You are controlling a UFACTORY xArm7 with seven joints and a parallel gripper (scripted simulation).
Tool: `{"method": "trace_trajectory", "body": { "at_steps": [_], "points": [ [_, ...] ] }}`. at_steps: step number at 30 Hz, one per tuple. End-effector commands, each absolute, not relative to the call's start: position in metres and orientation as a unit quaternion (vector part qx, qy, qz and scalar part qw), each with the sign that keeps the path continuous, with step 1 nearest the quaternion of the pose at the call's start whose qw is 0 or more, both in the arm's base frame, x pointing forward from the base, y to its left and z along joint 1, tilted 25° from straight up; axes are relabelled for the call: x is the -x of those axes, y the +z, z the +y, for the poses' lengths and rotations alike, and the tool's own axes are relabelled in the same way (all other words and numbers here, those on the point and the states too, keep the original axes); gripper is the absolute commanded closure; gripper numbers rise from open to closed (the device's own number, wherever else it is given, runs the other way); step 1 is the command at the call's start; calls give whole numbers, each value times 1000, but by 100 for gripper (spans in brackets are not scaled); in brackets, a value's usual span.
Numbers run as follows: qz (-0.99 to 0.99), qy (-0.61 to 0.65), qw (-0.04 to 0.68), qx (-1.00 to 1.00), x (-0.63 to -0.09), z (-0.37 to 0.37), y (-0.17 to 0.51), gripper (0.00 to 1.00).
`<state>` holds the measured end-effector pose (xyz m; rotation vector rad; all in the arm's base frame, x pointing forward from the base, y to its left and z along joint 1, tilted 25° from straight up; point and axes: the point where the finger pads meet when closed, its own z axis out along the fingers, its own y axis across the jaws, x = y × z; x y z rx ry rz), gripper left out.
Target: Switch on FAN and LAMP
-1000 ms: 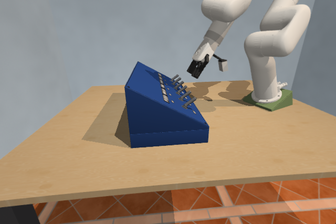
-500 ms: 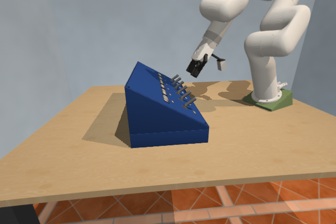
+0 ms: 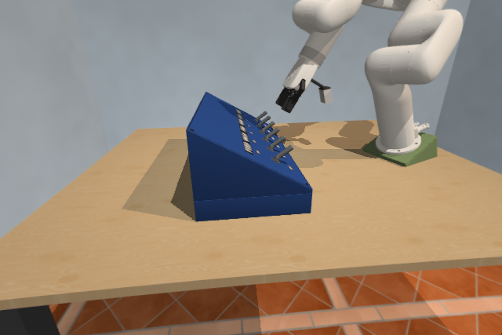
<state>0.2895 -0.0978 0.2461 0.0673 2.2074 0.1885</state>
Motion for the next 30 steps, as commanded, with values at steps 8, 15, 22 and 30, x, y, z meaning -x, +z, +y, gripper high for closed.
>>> {"method": "trace_trajectory", "body": {
  "at_steps": [8,15,22,30],
  "points": [
    [891,76,447,-27,-290,-110,246,0],
    [891,76,447,-27,-290,-110,246,0],
    [891,76,447,-27,-290,-110,246,0],
    [891,76,447,-27,-290,-110,246,0]
  ]
}}
